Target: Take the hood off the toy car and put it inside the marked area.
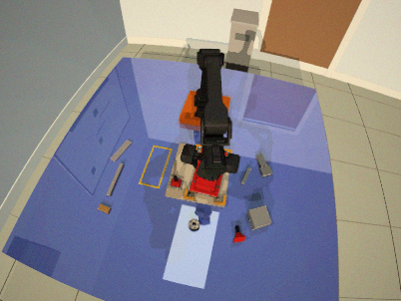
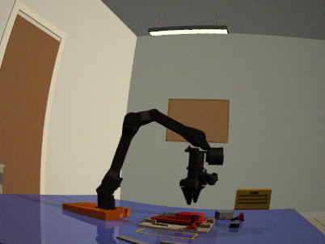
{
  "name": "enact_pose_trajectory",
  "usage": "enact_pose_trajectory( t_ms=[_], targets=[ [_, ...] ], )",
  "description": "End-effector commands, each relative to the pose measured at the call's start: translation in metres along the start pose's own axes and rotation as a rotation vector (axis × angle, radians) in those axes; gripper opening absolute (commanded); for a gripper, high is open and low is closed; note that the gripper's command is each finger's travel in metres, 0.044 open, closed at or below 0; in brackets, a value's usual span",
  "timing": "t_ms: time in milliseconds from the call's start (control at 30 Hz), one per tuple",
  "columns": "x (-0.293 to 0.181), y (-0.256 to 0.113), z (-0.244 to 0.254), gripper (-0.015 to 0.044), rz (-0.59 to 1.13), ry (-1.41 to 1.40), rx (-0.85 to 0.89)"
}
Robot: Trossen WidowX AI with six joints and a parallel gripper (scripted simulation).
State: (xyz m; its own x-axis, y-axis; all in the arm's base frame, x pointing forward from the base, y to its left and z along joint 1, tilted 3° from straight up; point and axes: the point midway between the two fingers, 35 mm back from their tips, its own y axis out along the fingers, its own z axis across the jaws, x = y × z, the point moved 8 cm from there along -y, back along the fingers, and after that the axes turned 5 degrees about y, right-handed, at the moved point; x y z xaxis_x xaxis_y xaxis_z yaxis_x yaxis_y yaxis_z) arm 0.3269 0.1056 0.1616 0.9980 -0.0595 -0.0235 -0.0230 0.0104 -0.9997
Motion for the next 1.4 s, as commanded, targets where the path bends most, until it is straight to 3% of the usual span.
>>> enact_pose_trajectory(
  t_ms=[0, 1367],
  targets=[
    [0.0, 0.005, 0.0, 0.044, 0.006, 0.004, -0.009],
    [0.001, 0.031, -0.001, 0.044, 0.006, 0.004, -0.009]
  ],
)
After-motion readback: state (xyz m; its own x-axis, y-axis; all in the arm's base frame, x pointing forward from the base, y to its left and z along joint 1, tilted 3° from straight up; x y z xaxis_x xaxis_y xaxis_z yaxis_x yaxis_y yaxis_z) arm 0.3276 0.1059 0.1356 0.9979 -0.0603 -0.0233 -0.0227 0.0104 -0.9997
